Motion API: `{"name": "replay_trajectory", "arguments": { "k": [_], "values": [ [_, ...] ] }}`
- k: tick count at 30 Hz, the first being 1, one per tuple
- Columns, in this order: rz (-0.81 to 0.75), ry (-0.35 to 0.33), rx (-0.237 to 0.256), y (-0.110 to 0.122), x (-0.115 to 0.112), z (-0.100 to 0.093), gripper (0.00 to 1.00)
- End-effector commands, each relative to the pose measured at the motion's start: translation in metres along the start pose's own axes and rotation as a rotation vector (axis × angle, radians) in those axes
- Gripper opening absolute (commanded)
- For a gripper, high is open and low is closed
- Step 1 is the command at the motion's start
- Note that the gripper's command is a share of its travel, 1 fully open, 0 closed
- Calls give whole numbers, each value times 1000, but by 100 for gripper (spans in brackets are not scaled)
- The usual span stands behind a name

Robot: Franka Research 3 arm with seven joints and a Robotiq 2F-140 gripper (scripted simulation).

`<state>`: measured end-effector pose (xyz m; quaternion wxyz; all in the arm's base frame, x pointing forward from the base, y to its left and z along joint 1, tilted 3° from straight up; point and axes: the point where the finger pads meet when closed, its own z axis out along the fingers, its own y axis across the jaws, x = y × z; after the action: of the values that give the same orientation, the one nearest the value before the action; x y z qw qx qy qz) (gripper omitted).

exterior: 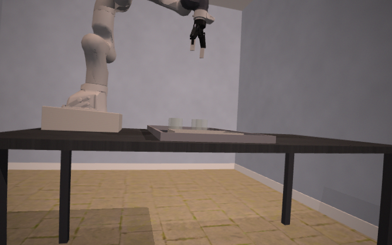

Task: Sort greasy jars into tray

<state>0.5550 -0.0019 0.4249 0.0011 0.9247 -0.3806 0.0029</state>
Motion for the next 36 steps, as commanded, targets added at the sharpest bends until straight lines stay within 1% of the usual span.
{"name": "replay_trajectory", "arguments": {
  "k": [1, 13, 14, 21, 22, 31, 32, 36],
  "values": [
    [4, -6, 0, -1, -2, 1, 100],
    [4, -6, 0, -1, -2, 1, 100],
    [150, -1, 3, 4, 0, 16, 100],
    [150, -1, 3, 4, 0, 16, 100],
    [234, -14, -6, 10, -2, 34, 100],
    [234, -14, -6, 10, -2, 34, 100],
    [328, -23, -12, 15, -4, 50, 100],
    [328, -23, -12, 15, -4, 50, 100]
  ]
}}
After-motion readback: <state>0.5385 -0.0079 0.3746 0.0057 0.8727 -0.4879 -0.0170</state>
